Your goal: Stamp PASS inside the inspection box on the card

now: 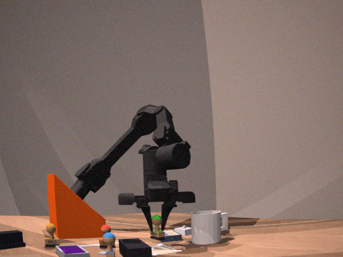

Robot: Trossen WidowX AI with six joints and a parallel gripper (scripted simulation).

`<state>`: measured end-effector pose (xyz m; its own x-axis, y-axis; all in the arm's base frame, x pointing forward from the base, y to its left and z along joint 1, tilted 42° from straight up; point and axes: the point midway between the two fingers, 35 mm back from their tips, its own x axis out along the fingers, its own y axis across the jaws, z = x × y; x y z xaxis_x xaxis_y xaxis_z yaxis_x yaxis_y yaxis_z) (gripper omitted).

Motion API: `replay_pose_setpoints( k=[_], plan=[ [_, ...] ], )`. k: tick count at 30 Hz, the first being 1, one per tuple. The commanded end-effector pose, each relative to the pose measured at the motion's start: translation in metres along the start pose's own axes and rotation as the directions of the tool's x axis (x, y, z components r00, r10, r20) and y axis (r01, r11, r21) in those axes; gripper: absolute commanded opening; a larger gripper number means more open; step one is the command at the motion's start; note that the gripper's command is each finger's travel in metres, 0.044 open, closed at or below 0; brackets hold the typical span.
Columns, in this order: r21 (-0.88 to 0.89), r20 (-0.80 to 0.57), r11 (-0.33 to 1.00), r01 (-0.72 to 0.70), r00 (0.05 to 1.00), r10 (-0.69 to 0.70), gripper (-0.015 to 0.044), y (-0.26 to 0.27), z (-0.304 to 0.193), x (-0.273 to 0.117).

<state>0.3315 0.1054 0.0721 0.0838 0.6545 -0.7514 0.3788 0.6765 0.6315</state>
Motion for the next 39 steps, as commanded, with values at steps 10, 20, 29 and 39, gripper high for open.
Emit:
replay_pose_setpoints(
  k=[10,20,29,39],
  plan=[
    [-0.009,0.005,1.0,-0.005,1.0,0.005,0.0,0.002,0.0,-0.023],
    [-0.009,0.005,1.0,-0.005,1.0,0.005,0.0,0.002,-0.001,-0.04],
    [-0.008,0.005,1.0,-0.005,1.0,0.005,0.0,0.001,-0.012,-0.045],
    [-0.003,0.003,1.0,-0.005,1.0,0.005,0.0,-0.007,-0.056,-0.048]
  ],
)
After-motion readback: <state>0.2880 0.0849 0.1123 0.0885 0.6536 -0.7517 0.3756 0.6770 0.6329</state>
